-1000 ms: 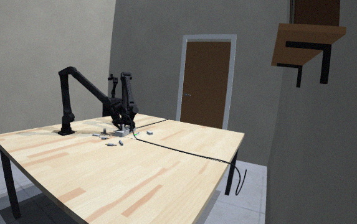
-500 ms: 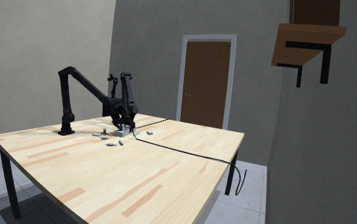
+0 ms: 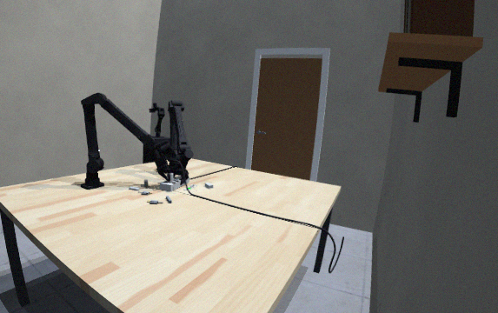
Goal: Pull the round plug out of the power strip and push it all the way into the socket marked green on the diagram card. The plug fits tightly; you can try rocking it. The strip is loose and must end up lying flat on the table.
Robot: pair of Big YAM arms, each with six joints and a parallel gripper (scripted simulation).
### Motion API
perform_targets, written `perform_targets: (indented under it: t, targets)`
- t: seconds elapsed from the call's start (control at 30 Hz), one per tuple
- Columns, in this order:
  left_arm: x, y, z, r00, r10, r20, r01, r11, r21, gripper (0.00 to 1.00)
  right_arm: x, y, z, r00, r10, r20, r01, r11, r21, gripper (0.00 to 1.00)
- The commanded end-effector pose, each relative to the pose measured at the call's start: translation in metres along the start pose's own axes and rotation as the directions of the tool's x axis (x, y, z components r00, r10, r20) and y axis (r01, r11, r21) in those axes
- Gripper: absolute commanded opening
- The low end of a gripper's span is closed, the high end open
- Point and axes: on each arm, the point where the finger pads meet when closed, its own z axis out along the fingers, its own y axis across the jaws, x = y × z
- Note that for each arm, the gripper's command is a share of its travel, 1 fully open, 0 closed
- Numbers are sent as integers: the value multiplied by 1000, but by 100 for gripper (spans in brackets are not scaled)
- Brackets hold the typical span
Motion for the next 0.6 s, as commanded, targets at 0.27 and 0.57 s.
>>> perform_targets:
  t: [0.27, 0.57]
  targets:
    - [31, -13, 11, 996, -50, -75, 53, 998, 32, 73, -61, -6, -35, 989, 49, 137, -36, 995, -91, 32]
    - [31, -13, 11, 996, -50, -75, 53, 998, 32, 73, -60, 1, -37, 984, -27, 178, 23, 999, 27, 32]
